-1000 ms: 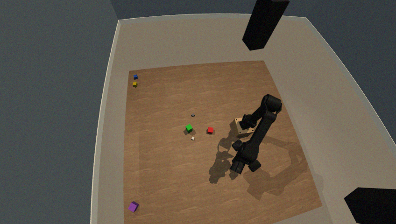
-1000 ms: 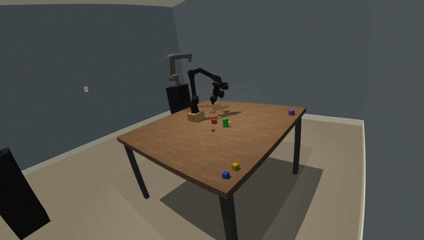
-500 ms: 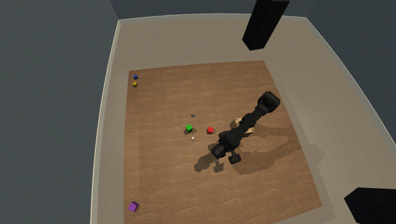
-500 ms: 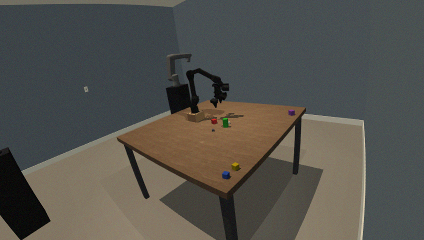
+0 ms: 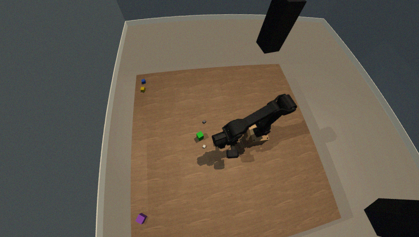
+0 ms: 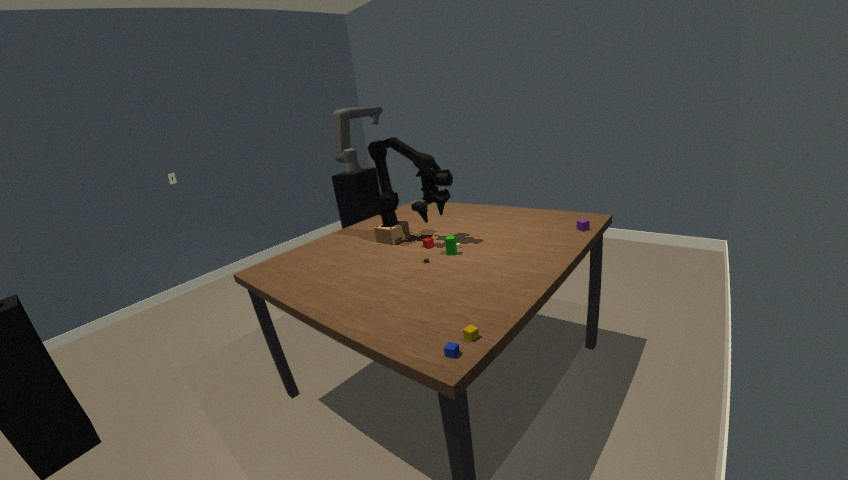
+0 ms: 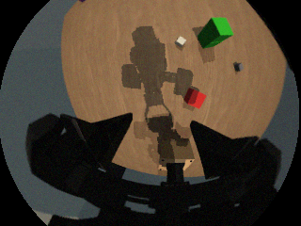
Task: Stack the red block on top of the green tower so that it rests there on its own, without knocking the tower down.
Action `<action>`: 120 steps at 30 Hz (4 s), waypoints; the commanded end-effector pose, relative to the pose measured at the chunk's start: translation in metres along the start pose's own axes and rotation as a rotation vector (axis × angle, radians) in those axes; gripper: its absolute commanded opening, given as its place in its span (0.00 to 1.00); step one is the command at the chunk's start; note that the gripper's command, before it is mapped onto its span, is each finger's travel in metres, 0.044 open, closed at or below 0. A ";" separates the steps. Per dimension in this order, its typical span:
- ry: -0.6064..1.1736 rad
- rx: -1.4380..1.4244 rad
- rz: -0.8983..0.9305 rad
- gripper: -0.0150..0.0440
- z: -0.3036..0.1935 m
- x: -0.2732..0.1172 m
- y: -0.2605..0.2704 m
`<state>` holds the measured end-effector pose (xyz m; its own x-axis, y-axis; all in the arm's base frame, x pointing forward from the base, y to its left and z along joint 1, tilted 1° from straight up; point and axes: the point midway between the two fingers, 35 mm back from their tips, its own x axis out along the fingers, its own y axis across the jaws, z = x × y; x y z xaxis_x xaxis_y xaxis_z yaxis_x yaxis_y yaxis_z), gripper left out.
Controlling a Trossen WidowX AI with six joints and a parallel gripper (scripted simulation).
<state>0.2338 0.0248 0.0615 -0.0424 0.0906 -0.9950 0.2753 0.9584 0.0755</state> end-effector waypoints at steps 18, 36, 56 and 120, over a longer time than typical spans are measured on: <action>-0.087 0.186 -0.085 1.00 0.023 0.020 -0.072; -0.087 0.186 -0.086 1.00 0.027 0.054 -0.077; -0.086 0.186 -0.086 1.00 0.028 0.086 -0.080; -0.087 0.185 -0.085 0.25 0.020 -0.031 -0.069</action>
<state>0.2354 -0.0494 0.0706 0.0030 -0.0170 -0.9999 0.4431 0.8964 -0.0139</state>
